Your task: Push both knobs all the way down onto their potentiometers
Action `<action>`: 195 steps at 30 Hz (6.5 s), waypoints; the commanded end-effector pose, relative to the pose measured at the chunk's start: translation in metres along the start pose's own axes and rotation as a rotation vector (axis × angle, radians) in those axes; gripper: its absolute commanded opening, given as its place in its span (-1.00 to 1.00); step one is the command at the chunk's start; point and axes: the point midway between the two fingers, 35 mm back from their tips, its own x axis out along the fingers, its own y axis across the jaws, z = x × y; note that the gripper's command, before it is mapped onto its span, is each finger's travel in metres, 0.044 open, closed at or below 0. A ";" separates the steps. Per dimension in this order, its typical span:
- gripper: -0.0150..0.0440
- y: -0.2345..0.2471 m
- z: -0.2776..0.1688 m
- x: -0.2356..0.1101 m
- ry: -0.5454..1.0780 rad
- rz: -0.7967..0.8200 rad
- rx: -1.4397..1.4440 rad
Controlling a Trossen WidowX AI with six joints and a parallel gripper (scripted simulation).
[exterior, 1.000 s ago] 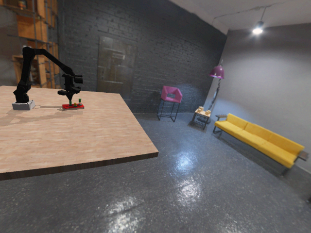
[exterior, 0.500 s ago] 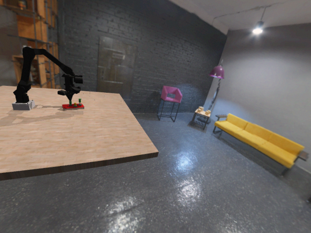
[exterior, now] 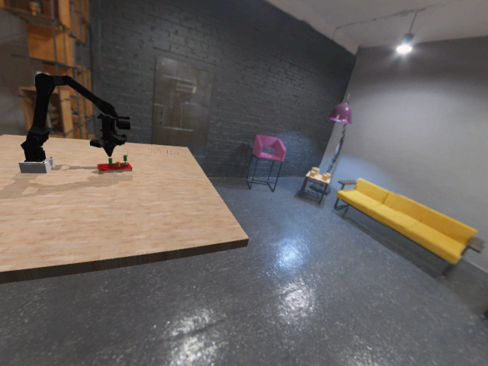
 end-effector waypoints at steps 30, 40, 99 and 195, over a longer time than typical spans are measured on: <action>-0.49 0.029 0.023 -0.027 -0.028 0.048 0.620; -0.49 0.037 0.034 -0.037 -0.017 0.039 0.966; -0.49 0.051 0.055 -0.015 -0.005 0.016 1.676; -0.49 0.051 0.056 0.010 -0.005 0.016 1.676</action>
